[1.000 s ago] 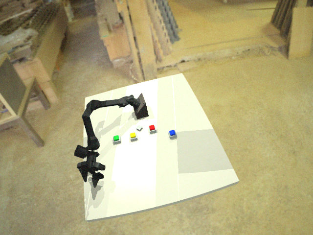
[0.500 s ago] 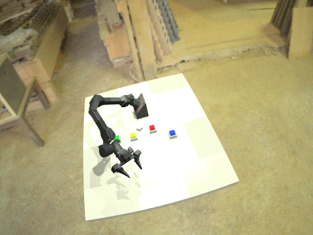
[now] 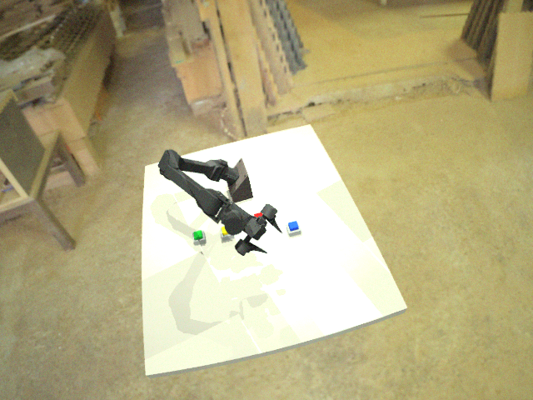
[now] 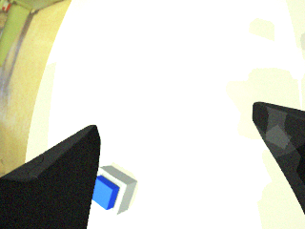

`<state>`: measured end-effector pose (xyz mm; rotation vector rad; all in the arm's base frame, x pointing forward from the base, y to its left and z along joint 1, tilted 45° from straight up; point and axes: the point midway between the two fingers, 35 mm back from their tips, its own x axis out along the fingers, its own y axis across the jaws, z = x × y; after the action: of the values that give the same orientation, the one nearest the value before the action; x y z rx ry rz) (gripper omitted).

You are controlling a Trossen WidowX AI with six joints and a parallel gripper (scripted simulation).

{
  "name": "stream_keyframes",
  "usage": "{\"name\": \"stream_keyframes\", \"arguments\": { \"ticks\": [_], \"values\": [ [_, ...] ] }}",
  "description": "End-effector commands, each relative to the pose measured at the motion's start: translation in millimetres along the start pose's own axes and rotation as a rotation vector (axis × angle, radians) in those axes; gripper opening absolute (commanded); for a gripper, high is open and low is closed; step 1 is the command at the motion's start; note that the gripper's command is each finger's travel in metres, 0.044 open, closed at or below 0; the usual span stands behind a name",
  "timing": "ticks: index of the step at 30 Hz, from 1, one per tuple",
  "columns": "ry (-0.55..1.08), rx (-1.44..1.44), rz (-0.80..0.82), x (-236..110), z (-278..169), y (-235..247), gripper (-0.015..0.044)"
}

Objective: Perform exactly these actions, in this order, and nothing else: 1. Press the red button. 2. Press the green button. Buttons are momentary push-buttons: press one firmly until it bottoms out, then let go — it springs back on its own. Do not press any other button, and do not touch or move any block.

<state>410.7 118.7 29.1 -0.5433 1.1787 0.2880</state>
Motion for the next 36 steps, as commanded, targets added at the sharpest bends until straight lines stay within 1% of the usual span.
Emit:
{"name": "stream_keyframes", "arguments": {
  "ticks": [1,4,7,10,12,13,23,25,27,29,36],
  "values": [
    [0.236,0.157,-0.069,-8,-55,50,0.0400],
    [0.342,0.227,-0.158,-19,-85,70,0.0400],
    [0.420,0.283,-0.280,-34,-115,84,0.0400],
    [0.461,0.327,-0.429,-53,-141,91,0.0400],
    [0.464,0.348,-0.537,-67,-156,93,0.0400],
    [0.461,0.352,-0.564,-70,-160,94,0.0400],
    [0.461,0.353,-0.572,-71,-160,94,0.0400],
    [0.460,0.353,-0.572,-63,-165,89,0.0348],
    [0.460,0.353,-0.572,-41,-179,76,0.0295],
    [0.460,0.354,-0.574,-27,-190,67,0.0242],
    [0.460,0.354,-0.574,-26,-192,66,0.0059]
  ]
}}
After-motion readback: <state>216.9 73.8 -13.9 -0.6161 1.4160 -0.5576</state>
